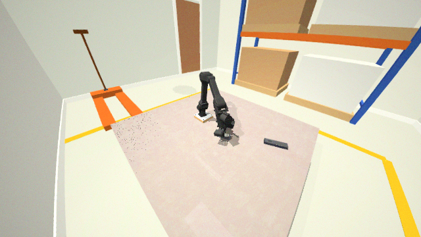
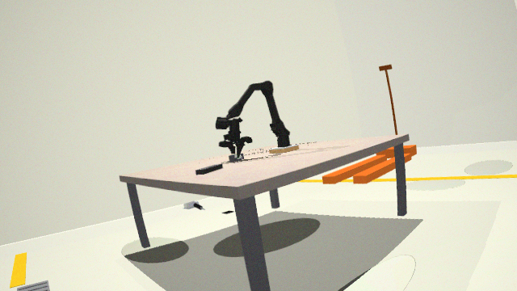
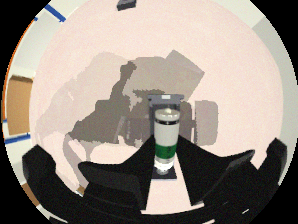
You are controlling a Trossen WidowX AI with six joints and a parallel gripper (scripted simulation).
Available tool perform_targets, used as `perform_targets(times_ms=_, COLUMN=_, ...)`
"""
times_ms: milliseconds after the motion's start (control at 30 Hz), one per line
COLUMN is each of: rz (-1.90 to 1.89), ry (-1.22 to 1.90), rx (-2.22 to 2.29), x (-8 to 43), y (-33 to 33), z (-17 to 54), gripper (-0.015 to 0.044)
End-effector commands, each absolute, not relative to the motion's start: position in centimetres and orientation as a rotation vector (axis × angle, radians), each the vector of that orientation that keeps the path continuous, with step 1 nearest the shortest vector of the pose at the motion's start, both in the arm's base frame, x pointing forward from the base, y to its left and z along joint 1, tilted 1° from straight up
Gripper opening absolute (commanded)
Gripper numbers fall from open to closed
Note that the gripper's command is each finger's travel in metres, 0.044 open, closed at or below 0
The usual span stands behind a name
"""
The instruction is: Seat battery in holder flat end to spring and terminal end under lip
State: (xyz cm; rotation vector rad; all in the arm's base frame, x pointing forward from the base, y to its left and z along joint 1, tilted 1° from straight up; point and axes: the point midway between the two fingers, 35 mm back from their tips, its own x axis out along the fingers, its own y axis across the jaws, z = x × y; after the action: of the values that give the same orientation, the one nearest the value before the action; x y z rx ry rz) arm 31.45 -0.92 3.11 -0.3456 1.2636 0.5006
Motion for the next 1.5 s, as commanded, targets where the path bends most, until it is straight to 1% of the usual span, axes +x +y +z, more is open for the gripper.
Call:
perform_targets(times_ms=0, rz=0.488, ry=1.319, rx=-0.353, x=31.1, y=-1.1, z=2.7, gripper=0.0082)
perform_targets(times_ms=867, rz=0.475, ry=1.490, rx=-0.411, x=31.4, y=-0.8, z=2.6, gripper=0.0082)
perform_targets(times_ms=1467, rz=0.478, ry=1.496, rx=-0.411, x=32.6, y=-0.1, z=2.7, gripper=0.0082)
